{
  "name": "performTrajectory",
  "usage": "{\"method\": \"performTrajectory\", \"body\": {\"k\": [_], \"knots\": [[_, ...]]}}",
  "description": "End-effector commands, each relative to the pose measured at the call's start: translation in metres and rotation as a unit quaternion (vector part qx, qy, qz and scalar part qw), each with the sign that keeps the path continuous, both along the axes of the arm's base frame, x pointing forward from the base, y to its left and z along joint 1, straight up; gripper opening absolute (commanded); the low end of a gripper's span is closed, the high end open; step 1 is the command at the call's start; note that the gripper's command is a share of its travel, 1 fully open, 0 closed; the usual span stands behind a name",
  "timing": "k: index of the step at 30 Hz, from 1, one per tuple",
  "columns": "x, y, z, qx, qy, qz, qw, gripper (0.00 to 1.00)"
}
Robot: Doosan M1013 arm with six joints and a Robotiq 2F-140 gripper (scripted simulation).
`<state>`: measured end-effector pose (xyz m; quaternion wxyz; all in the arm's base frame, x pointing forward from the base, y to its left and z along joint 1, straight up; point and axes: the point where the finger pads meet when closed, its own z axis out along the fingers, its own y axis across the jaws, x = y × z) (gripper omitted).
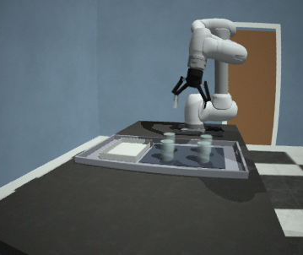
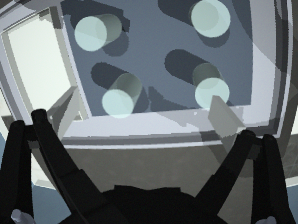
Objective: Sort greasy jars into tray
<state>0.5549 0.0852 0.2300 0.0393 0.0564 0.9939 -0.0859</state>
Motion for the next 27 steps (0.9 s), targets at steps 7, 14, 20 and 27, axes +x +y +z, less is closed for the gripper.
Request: {"method": "performTrajectory", "body": {"k": [7, 14, 20, 27], "knots": [[-0.005, -0.006, -0.001, 0.041, 0.023, 0.061, 0.997, 1.0], [-0.009, -0.011, -0.002, 0.078, 0.044, 0.117, 0.989, 1.0], [-0.009, -0.011, -0.002, 0.078, 0.044, 0.117, 0.989, 1.0], [-0.01, -0.012, -0.002, 0.082, 0.046, 0.122, 0.988, 0.0]]}}
